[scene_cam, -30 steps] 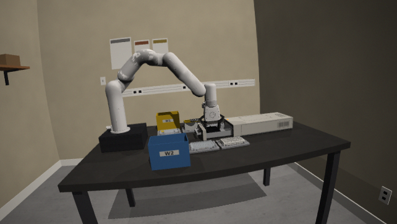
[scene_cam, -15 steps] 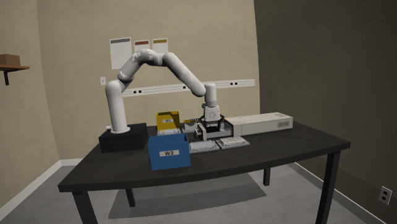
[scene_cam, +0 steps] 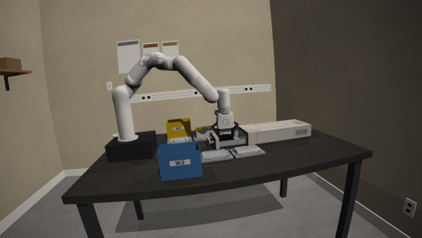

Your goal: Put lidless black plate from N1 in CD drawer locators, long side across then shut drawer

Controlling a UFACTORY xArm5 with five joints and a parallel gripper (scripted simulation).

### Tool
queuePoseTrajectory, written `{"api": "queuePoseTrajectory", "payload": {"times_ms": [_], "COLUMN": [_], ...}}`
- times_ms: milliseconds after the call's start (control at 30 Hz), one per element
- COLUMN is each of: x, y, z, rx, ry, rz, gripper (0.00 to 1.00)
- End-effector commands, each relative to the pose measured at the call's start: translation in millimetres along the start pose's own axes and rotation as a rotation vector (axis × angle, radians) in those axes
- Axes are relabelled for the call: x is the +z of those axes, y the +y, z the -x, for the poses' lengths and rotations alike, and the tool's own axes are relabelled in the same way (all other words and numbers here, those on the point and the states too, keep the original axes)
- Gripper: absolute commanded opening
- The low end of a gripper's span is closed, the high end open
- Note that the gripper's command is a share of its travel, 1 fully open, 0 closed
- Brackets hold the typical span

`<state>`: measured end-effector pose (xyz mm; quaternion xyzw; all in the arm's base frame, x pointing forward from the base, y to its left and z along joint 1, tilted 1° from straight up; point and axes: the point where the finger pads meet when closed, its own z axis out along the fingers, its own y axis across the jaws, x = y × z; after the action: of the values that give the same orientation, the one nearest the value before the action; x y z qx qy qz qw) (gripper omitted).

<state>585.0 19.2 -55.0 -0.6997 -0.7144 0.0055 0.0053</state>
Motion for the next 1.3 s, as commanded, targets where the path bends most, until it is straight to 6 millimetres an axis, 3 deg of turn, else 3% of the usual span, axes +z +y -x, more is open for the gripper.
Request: {"api": "queuePoseTrajectory", "payload": {"times_ms": [0, 1267], "x": [-2.2, 12.8], "y": [1.9, 1.9], "z": [0.0, -0.1], "rx": [0.0, 0.0], "ry": [0.0, 0.0], "rz": [0.005, 0.005], "gripper": [0.0, 0.0]}}
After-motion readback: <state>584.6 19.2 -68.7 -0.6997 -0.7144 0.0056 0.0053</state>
